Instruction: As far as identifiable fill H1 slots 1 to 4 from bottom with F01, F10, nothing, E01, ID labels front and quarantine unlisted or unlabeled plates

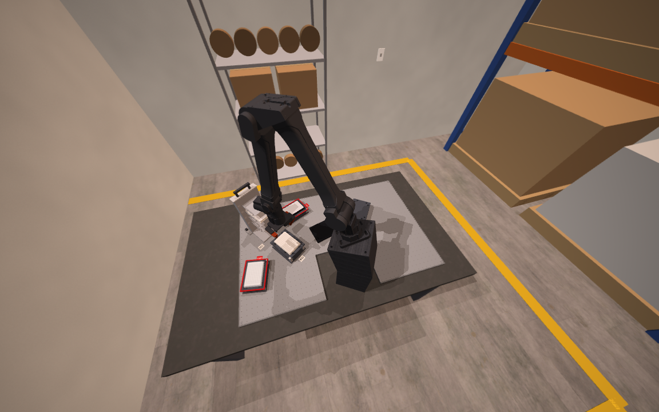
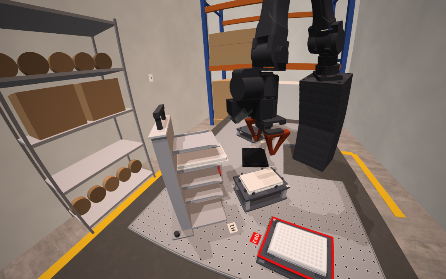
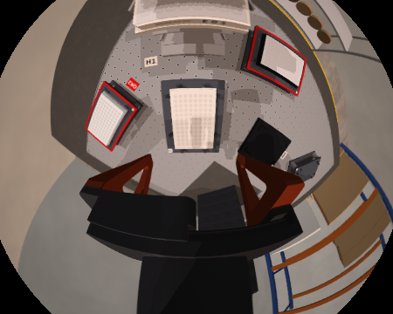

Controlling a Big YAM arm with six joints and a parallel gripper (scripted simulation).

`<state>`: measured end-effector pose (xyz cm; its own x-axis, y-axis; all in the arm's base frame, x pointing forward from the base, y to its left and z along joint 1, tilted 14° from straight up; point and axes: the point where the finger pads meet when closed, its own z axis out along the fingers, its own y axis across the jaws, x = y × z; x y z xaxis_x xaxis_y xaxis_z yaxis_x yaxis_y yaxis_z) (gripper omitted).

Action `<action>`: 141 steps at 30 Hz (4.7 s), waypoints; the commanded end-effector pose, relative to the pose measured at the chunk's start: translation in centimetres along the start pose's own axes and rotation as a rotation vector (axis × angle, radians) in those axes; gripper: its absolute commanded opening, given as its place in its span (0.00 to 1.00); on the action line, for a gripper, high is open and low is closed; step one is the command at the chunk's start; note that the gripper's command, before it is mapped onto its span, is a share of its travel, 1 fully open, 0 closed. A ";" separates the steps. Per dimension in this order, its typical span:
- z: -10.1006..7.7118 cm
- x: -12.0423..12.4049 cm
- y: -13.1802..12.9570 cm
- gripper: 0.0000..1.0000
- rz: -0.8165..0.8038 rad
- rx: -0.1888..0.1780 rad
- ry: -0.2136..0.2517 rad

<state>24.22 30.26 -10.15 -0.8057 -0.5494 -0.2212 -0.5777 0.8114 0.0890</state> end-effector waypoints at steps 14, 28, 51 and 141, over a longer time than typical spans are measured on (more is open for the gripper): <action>4.7 -0.8 0.8 1.00 0.001 -0.007 -0.020; 6.0 -0.7 0.3 1.00 0.001 -0.005 -0.017; 7.5 -0.6 0.7 1.00 0.001 -0.006 -0.016; 11.1 -0.6 0.5 0.86 0.002 -0.004 -0.015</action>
<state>25.86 32.88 -21.75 -0.8059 -0.5479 -0.2244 -0.5771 0.8116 0.0910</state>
